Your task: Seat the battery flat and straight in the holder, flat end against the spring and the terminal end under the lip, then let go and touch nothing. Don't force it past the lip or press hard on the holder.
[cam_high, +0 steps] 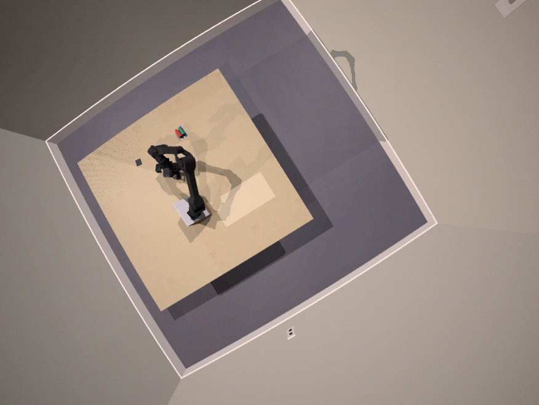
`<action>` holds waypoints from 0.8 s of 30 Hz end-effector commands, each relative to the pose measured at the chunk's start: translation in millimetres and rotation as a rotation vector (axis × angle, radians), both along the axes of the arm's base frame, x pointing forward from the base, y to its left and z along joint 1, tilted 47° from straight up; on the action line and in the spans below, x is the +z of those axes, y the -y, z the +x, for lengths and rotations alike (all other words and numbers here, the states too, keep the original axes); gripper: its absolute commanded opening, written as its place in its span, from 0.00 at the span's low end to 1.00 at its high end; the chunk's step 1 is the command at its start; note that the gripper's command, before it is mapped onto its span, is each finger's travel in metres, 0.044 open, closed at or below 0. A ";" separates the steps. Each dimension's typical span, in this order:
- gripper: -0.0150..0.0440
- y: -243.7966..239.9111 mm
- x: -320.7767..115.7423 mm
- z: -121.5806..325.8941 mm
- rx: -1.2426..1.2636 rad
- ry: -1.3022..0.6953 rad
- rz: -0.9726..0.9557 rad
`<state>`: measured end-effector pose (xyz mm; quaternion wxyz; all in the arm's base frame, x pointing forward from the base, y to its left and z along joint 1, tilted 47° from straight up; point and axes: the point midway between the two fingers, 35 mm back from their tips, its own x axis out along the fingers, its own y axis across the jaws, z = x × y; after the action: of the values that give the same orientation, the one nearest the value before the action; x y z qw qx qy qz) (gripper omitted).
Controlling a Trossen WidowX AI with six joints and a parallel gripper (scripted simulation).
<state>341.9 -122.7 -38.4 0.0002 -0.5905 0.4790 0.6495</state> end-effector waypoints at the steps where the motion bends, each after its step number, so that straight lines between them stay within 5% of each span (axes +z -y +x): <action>1: 0.39 4.1 -0.6 3.6 0.012 0.026 -0.020; 24: 0.39 4.2 -1.6 -1.0 0.076 0.085 -0.073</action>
<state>339.6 -122.3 -39.9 -0.0237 -0.6289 0.4740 0.6158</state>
